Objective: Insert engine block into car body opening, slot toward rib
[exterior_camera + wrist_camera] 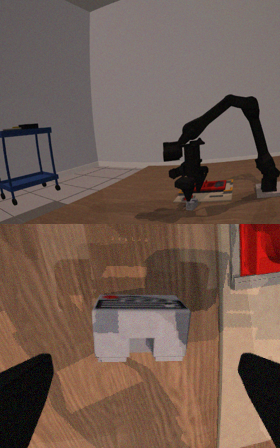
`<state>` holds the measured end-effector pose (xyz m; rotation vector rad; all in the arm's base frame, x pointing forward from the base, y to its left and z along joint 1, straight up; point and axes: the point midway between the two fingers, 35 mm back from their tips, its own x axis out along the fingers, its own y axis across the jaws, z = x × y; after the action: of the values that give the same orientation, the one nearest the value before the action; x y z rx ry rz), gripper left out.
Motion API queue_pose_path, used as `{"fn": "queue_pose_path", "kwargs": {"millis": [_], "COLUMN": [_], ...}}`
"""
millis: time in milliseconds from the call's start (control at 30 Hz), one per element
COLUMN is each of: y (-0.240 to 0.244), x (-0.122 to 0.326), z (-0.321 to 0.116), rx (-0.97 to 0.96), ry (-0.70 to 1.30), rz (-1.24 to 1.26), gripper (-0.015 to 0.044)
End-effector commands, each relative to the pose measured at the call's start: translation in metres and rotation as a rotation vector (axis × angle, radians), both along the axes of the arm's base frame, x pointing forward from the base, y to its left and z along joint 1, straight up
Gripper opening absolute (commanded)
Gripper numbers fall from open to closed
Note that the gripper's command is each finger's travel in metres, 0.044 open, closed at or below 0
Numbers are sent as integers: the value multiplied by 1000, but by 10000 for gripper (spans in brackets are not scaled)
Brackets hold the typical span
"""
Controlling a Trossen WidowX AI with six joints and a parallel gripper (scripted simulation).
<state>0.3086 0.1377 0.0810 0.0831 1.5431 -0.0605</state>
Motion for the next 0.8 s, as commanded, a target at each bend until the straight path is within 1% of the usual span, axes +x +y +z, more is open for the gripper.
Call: {"fn": "queue_pose_path", "kwargs": {"millis": [0,200,300,367,667,700,767], "y": [0,0,-1,-1,1,1,3], "x": [0,0,-1,-2,3,4,4], "z": [0,2,34,44,45,42,24], "rx": [0,0,5,7,7,7,7], "ry": [0,0,-7,-8,-9,-9,-9], "rz": [0,0,5,7,7,7,7], "gripper": [440,440,440,440,440,440,440]}}
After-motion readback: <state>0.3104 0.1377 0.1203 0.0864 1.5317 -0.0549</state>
